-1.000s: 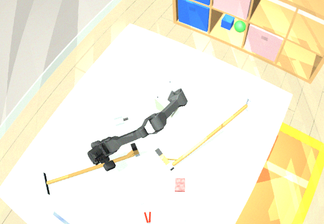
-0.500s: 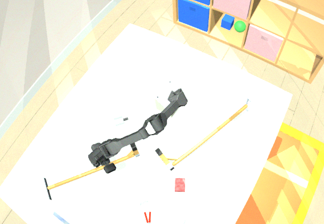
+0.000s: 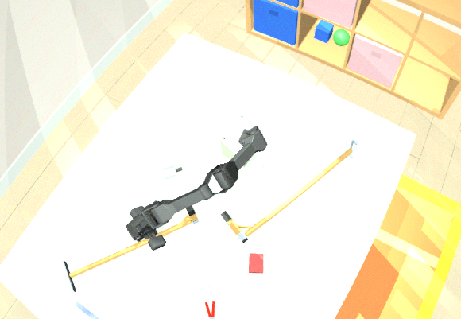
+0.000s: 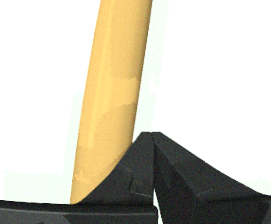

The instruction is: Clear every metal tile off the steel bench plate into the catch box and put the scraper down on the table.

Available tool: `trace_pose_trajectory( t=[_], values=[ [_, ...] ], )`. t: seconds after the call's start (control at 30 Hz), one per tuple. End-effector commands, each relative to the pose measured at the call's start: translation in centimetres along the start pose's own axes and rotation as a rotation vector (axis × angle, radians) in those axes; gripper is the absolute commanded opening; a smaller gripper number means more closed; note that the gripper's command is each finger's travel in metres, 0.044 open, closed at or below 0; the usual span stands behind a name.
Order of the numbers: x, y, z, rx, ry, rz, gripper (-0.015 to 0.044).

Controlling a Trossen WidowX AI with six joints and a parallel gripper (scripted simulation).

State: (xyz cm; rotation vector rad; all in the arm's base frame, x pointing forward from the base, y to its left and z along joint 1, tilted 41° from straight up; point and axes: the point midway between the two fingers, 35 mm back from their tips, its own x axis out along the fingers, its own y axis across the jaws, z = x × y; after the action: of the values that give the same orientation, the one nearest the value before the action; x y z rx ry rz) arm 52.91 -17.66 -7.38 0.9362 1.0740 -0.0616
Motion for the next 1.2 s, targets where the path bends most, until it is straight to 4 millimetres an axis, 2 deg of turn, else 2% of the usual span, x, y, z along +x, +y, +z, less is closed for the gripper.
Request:
trace_pose_trajectory(
  t=[0.0,0.5,0.53,1.17],
  values=[
    [0.3,1.4,0.2,-0.016,-0.001,0.012,0.0],
    [0.3,1.5,0.2,-0.016,-0.001,0.012,0.0],
    [0.0,0.6,0.2,-0.003,-0.001,0.002,0.0],
    [-6.3,0.5,3.4,-0.004,-0.001,-0.003,0.0]
  ],
)
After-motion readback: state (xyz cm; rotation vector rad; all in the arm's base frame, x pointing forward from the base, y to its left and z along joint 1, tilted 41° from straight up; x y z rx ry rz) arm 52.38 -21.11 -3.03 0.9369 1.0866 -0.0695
